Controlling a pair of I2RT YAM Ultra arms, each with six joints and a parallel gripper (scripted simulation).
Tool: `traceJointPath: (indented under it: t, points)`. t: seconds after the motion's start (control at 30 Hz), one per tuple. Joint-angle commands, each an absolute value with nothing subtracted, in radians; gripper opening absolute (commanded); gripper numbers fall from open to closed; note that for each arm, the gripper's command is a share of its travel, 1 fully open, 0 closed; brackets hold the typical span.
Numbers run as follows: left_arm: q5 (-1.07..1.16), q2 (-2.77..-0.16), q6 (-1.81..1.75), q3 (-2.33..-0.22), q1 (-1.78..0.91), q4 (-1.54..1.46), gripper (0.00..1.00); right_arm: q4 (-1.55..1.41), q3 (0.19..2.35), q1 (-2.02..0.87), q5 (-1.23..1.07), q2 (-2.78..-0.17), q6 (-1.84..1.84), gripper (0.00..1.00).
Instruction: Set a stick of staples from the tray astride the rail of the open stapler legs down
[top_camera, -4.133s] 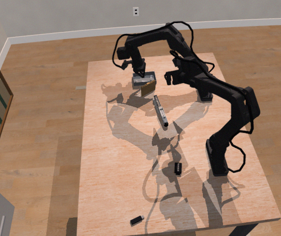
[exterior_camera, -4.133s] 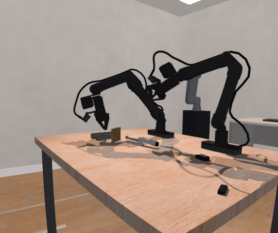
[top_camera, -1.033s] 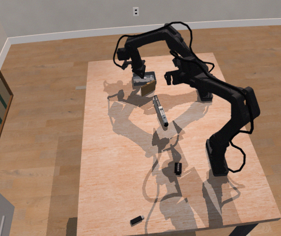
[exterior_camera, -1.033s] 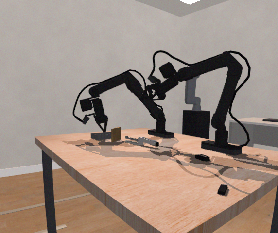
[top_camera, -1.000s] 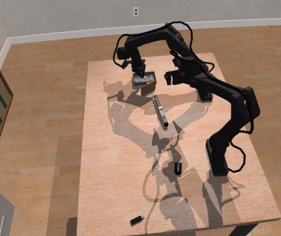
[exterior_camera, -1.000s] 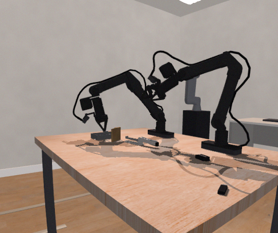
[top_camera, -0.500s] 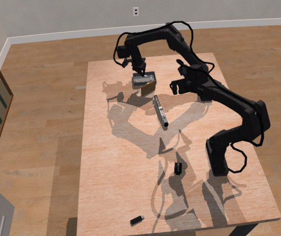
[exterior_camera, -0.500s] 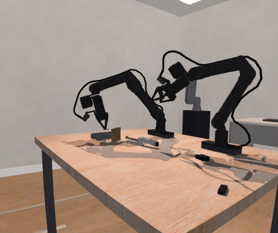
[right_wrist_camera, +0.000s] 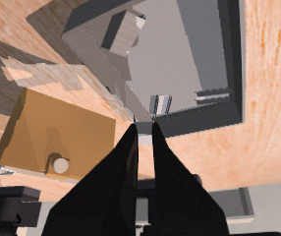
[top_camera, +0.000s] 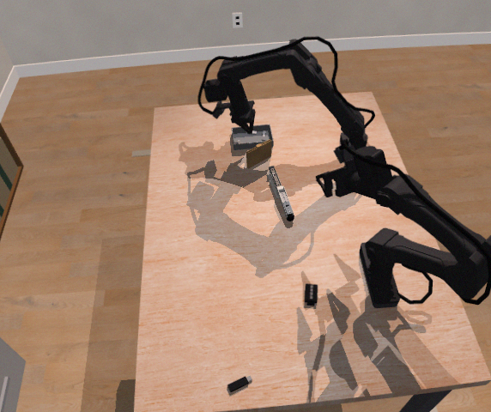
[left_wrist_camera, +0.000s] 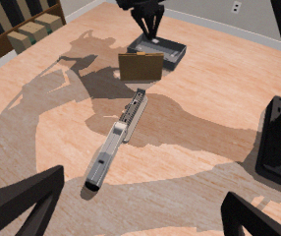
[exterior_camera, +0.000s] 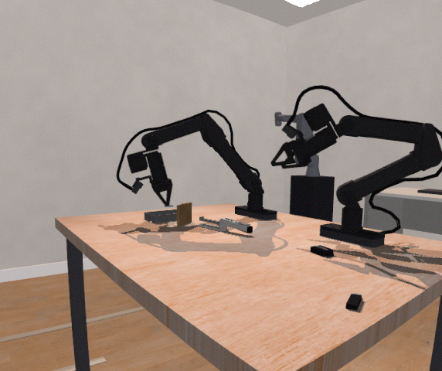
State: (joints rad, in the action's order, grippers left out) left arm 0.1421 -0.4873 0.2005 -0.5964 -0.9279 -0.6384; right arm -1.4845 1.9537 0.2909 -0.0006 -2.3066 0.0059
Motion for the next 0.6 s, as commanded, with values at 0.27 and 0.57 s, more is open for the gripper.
traceJointPath:
  t: [0.27, 0.57]
  points:
    - [0.179, -0.3, 0.224, -0.554, -0.87, -0.761, 1.0, -1.533, 1.987, 0.291, -0.002, -2.297, 0.008, 0.04]
    - [0.187, -0.293, 0.227, -0.556, -0.86, -0.752, 1.0, -1.456, 1.926, 0.282, 0.02, -2.237, 0.05, 0.04]
